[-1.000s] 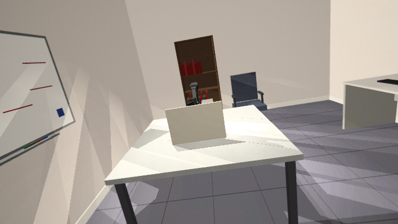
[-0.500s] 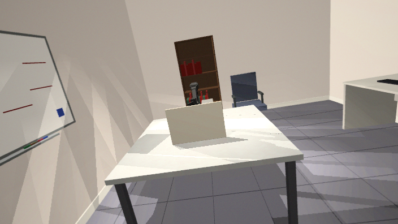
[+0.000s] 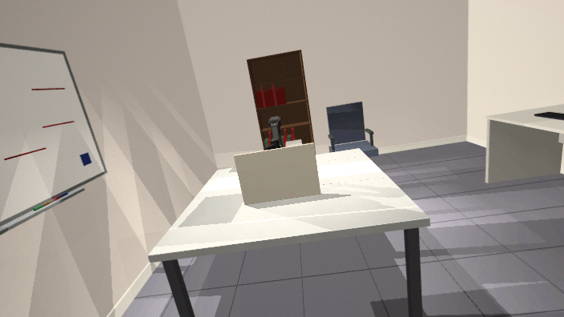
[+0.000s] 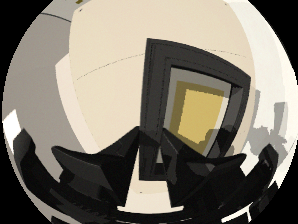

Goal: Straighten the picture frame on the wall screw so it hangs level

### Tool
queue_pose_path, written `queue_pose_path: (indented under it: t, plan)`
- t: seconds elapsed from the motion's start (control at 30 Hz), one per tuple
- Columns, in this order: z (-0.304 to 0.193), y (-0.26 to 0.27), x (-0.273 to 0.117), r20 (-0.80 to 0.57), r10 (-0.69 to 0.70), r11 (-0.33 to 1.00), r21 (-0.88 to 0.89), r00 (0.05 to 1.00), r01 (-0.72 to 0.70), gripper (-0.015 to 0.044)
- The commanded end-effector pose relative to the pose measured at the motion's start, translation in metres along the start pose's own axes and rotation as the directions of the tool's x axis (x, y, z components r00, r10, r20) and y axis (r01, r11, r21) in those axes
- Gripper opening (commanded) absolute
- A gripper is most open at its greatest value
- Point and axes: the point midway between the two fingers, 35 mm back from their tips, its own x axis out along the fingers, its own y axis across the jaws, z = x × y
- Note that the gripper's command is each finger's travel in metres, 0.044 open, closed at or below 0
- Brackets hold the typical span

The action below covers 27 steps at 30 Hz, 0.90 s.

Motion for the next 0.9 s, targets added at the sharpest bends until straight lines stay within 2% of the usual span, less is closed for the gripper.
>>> queue_pose_path:
  t: [0.0, 0.6, 0.87]
  plan:
    - [0.0001, -0.0011, 0.0, 0.002, 0.002, 1.0, -0.003, 1.0, -0.002, 0.0]
    - [0.0001, -0.001, 0.0, 0.001, 0.0, 1.0, -0.005, 1.0, 0.0, 0.0]
    - [0.0, -0.001, 0.0, 0.001, -0.001, 0.997, -0.084, 1.0, 0.001, 0.0]
